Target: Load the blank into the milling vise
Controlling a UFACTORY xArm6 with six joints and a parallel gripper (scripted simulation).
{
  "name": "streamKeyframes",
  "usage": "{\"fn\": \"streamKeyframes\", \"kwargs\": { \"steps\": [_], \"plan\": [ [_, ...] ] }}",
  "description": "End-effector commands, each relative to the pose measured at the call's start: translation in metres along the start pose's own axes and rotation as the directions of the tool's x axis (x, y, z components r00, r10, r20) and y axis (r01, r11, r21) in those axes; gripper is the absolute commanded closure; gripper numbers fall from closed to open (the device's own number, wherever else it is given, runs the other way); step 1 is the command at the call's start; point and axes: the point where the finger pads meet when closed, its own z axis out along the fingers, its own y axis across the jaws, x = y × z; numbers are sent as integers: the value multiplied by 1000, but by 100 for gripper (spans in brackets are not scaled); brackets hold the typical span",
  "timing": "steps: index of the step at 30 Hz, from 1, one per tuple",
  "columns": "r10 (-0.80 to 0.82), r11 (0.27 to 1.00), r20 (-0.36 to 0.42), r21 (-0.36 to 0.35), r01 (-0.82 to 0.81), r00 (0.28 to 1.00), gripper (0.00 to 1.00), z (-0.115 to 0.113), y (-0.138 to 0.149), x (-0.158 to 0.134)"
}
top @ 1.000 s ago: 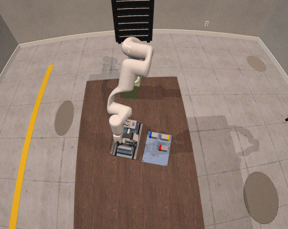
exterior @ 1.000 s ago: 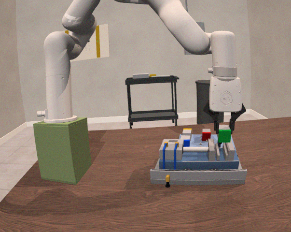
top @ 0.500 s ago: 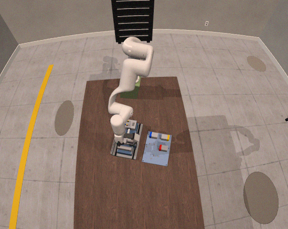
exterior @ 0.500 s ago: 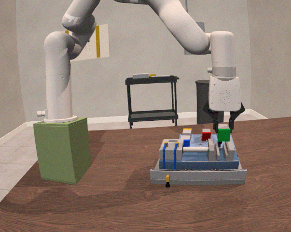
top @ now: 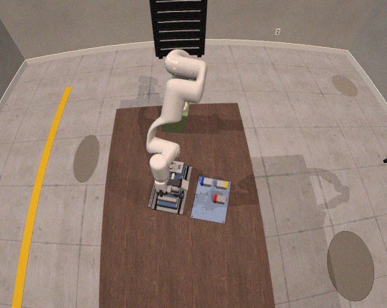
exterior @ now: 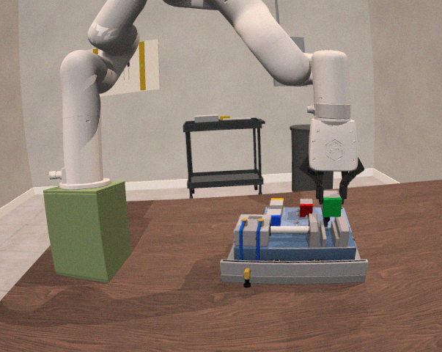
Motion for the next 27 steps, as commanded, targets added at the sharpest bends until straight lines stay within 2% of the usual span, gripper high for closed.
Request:
{"fn": "streamKeyframes", "kwargs": {
  "steps": [1,27],
  "plan": [
    [0,1000,0,-5,0,1000,100,-2,2,0],
    [0,1000,0,-5,0,1000,100,-2,1,4]
  ]
}}
